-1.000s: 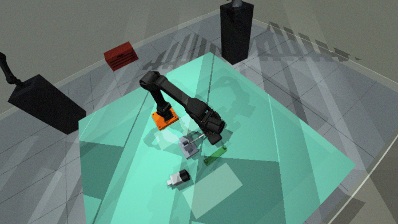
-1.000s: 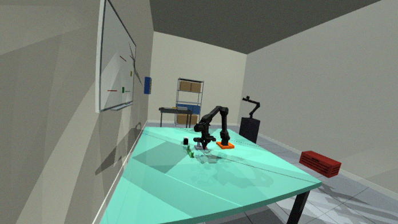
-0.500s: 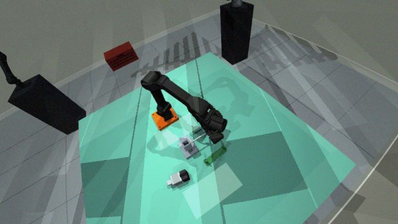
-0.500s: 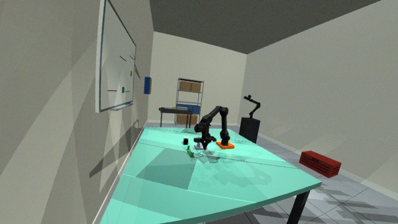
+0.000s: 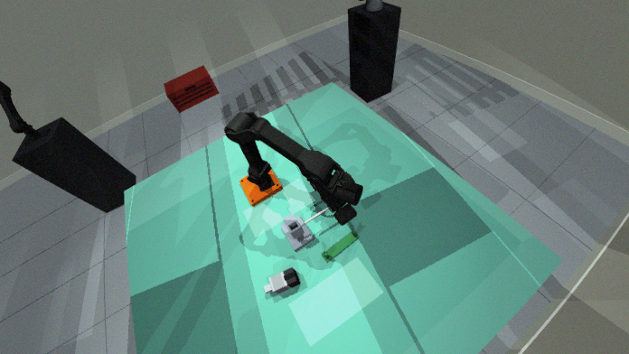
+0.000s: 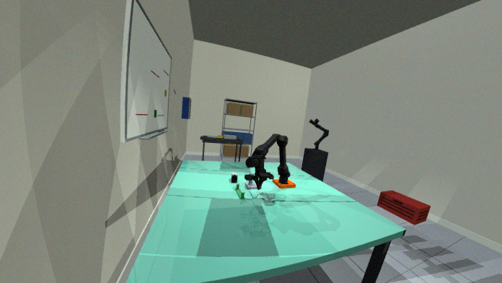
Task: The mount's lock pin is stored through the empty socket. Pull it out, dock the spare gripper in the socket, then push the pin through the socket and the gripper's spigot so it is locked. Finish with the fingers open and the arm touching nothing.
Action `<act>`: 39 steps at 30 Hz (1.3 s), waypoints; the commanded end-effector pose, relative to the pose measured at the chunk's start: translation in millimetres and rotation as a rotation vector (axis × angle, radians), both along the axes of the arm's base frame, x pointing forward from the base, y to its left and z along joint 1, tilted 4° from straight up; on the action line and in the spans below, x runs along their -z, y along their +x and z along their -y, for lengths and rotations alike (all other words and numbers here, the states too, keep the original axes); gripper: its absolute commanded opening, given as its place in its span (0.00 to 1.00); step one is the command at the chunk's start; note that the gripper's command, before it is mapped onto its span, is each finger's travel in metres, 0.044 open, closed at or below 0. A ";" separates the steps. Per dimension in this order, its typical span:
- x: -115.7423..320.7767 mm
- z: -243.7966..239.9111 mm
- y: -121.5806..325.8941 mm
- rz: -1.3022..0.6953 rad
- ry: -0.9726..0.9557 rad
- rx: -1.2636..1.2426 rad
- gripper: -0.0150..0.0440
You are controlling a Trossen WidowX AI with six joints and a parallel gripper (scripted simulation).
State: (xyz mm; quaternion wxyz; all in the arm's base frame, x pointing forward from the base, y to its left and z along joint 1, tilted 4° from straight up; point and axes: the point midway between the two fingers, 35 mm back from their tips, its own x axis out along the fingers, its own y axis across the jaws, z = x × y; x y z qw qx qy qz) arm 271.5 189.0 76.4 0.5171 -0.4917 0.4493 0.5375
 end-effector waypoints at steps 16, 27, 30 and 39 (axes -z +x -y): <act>-5.5 -13.0 -0.4 -0.004 -0.004 0.001 0.25; -22.3 -11.8 -3.7 -0.017 -0.010 -0.003 0.25; -26.6 -11.7 -4.3 -0.020 -0.012 -0.004 0.25; -23.9 -11.1 -5.0 -0.027 -0.017 -0.006 0.25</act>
